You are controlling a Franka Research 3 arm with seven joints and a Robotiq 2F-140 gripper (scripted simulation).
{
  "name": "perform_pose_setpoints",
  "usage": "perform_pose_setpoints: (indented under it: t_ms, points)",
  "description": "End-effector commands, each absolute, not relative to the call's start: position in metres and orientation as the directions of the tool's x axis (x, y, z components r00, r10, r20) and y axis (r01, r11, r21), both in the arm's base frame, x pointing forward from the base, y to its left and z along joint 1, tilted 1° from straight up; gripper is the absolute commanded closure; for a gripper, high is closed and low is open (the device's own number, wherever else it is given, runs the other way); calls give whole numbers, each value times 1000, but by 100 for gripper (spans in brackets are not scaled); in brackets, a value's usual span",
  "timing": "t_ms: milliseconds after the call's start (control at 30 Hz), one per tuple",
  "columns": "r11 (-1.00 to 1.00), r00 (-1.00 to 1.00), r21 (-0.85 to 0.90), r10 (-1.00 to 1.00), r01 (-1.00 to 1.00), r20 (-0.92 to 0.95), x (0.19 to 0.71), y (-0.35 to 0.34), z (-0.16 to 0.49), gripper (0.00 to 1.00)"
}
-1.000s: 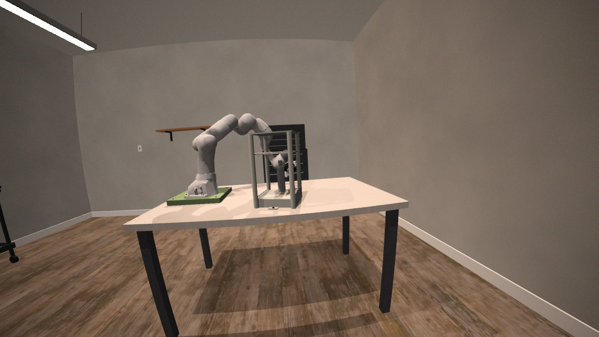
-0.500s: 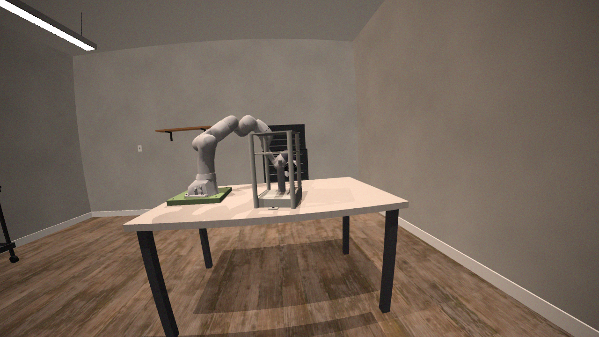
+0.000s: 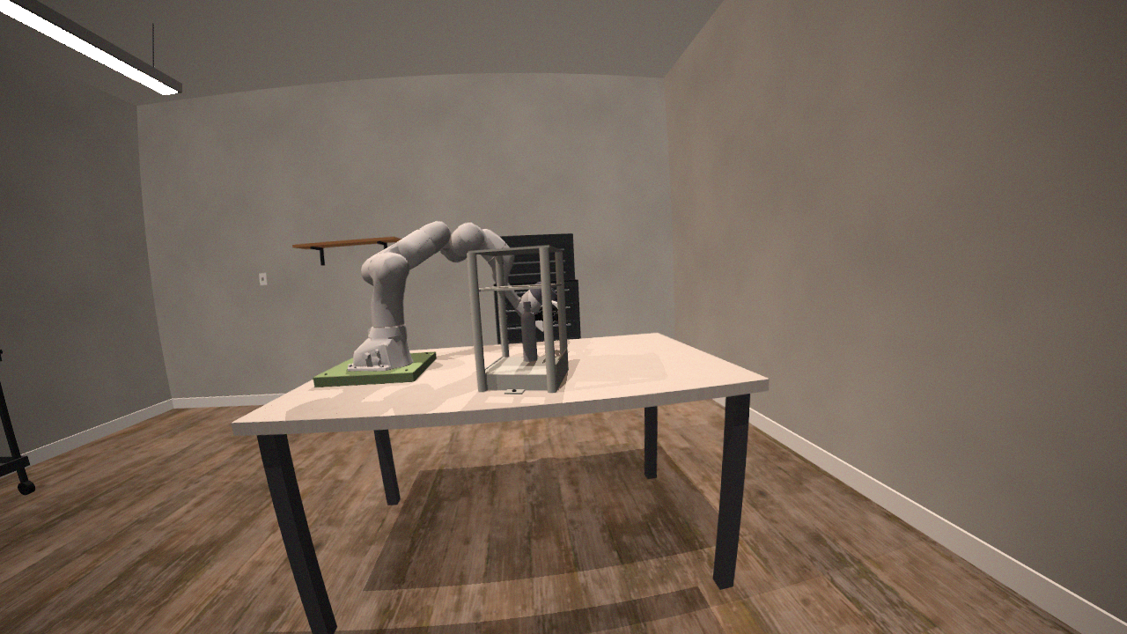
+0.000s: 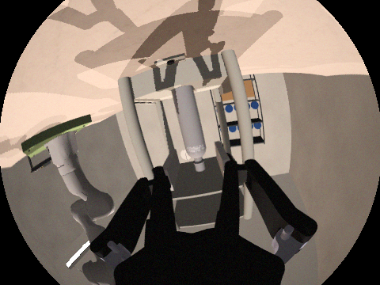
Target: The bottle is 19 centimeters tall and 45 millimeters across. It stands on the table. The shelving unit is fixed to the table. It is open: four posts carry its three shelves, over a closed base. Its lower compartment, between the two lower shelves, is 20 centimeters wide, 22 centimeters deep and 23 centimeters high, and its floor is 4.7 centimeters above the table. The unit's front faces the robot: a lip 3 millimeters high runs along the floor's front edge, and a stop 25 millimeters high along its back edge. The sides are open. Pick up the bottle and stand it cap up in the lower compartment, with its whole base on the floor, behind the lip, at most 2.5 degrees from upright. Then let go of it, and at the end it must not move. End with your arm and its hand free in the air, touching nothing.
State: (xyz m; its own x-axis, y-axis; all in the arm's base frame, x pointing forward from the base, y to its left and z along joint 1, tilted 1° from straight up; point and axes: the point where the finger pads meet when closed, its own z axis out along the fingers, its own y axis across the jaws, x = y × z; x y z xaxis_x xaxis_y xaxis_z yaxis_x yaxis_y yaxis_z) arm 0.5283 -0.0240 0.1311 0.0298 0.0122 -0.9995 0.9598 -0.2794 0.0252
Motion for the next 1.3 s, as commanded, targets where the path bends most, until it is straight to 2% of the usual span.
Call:
perform_pose_setpoints:
  t_ms: [0, 1267]
  points:
    - [-289, 7, 4, 8, 957, -1000, 526, -16, 133, 62]
    - [-289, 7, 4, 9, 957, -1000, 528, -8, 155, 62]
